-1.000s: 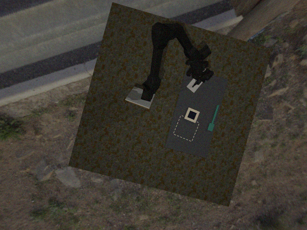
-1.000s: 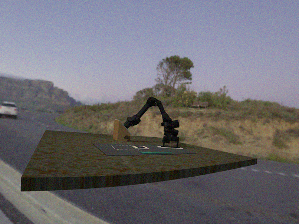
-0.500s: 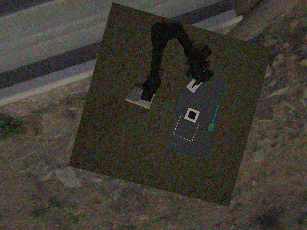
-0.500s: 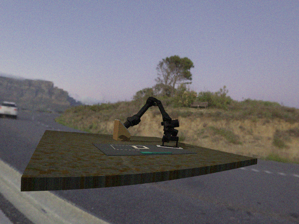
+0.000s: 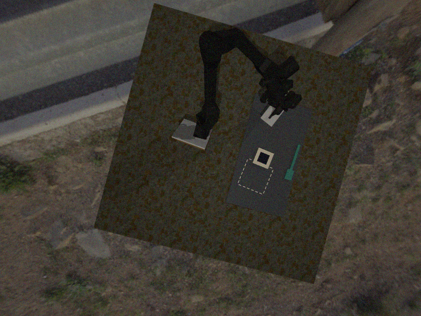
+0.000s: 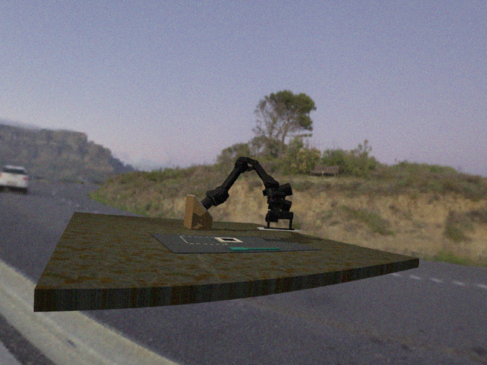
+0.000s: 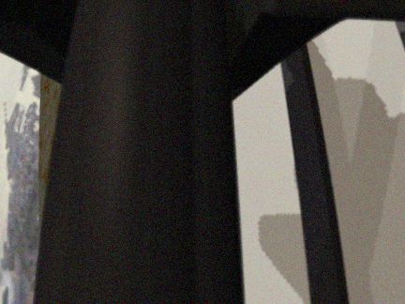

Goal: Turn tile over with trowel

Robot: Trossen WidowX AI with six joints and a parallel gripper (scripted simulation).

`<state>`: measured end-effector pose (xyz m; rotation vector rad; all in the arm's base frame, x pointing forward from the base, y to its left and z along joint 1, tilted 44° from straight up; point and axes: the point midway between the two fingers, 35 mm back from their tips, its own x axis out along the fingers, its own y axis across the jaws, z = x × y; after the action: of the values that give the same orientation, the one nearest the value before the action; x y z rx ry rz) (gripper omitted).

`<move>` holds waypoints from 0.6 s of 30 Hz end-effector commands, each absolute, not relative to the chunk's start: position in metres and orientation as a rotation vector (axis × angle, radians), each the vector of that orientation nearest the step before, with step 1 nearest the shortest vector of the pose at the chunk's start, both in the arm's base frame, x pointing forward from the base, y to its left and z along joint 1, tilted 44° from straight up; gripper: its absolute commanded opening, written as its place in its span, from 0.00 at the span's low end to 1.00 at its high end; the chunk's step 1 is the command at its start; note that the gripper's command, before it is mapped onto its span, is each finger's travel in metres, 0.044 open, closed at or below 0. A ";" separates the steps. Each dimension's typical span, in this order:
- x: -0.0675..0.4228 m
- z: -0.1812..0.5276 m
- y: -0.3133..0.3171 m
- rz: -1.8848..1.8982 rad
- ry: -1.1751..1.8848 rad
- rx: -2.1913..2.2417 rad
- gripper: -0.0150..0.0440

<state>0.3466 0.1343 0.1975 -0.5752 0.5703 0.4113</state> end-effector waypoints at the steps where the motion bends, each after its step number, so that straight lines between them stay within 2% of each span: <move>1: 0.362 0.176 0.118 0.425 0.550 -0.574 0.25; 9: 0.382 0.139 0.086 0.477 0.442 -0.583 0.25; 18: 0.381 0.109 0.047 0.510 0.305 -0.629 0.25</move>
<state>0.3839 0.0614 0.1182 -0.6082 0.3525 0.5055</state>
